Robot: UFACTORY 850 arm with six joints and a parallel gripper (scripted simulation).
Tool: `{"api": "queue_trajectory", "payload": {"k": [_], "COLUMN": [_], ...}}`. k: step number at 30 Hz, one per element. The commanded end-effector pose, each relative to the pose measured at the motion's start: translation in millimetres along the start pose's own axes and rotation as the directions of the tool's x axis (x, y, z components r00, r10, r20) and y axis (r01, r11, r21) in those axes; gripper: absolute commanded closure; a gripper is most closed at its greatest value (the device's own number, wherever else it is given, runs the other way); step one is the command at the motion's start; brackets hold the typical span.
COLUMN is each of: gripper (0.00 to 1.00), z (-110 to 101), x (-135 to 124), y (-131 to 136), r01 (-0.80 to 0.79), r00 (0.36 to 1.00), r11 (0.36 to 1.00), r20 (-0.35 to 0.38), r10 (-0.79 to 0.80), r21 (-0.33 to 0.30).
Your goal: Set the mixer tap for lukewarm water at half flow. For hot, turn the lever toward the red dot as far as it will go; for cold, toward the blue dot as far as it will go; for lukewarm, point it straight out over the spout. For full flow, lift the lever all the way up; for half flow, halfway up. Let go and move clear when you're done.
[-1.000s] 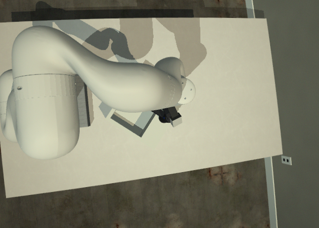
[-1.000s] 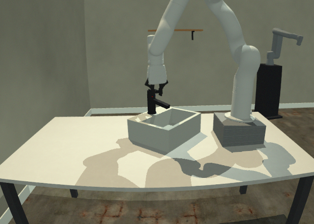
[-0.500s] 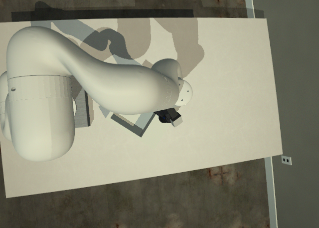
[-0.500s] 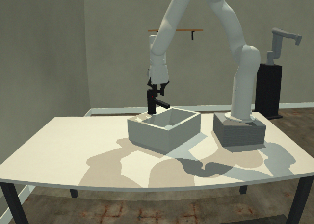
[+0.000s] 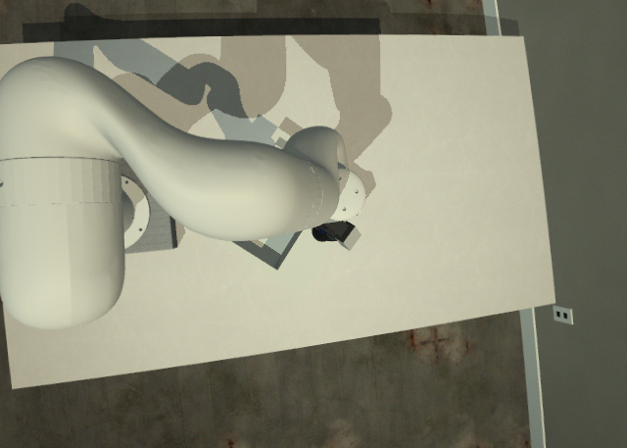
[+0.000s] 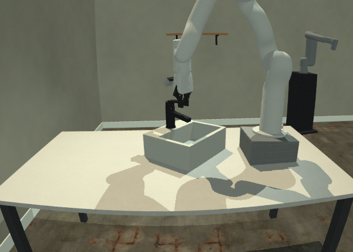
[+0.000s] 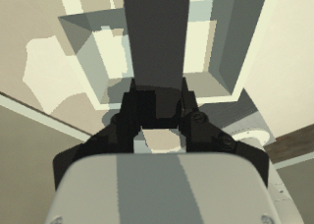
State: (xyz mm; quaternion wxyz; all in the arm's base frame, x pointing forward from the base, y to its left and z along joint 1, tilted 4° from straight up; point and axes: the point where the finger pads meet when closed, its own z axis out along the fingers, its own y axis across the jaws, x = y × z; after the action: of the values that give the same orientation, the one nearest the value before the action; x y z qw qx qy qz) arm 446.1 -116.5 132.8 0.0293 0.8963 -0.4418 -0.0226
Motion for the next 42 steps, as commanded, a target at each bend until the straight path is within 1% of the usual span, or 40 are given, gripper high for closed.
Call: {"api": "queue_trajectory", "payload": {"k": [1,6,19,20,42], "gripper": [1.00,1.00,1.00,0.28,0.28], "z": [-0.8,-0.8,-0.8,-0.8,-0.8], "x": [0.7,0.8,0.8,0.8,0.8], "y": [2.2,4.6,4.7,4.7,4.7], "r01": [0.031,0.057,0.058,0.058,0.058], "r00": [1.000,0.998,0.998,0.998,0.998], "r11": [0.999,0.998,0.998,0.998,0.998], "r20": [0.003,0.003,0.003,0.003,0.003], "r10": [-0.031,-0.057,-0.058,-0.058,-0.058], "r21": [0.006,0.006,0.006,0.006,0.006]}}
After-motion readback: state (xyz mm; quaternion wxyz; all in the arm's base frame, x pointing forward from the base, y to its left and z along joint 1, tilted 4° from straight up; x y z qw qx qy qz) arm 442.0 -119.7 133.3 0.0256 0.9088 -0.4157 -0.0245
